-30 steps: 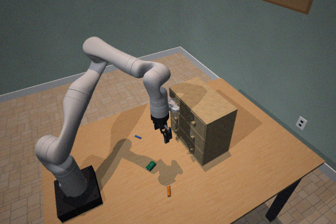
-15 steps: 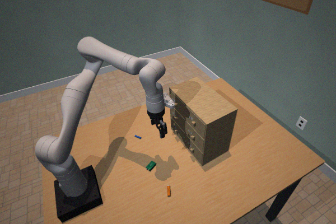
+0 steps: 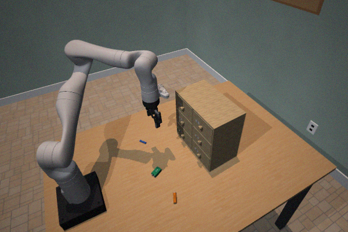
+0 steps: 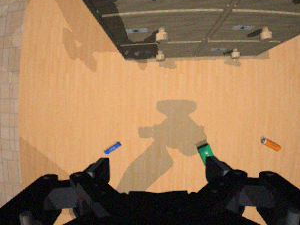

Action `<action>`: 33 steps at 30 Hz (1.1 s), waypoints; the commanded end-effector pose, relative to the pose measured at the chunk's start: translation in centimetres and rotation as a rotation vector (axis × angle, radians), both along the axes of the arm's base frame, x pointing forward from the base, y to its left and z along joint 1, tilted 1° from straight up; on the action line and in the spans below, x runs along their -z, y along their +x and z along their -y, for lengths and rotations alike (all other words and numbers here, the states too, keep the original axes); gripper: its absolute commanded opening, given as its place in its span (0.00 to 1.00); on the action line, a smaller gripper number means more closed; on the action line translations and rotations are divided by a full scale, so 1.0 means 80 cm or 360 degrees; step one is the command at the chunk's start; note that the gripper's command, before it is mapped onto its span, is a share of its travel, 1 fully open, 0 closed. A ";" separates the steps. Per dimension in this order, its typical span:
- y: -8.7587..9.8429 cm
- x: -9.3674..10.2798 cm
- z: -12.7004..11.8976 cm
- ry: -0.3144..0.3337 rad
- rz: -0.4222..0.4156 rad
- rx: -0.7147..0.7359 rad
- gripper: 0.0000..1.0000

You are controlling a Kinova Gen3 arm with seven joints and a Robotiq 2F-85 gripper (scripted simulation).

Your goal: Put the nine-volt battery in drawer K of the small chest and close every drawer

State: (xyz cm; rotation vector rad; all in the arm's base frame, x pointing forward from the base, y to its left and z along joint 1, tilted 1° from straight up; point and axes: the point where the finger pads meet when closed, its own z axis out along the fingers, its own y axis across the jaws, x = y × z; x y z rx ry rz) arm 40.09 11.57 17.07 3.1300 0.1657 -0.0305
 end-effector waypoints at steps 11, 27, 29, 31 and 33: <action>-0.003 0.001 -0.019 -0.0010 0.0000 -0.0042 1.00; -0.001 0.004 -0.019 -0.0005 0.0037 -0.0043 1.00; 0.000 0.005 -0.019 -0.0003 0.0049 -0.0043 1.00; 0.000 0.006 -0.019 -0.0002 0.0063 -0.0043 1.00; 0.001 0.007 -0.019 0.0000 0.0079 -0.0043 1.00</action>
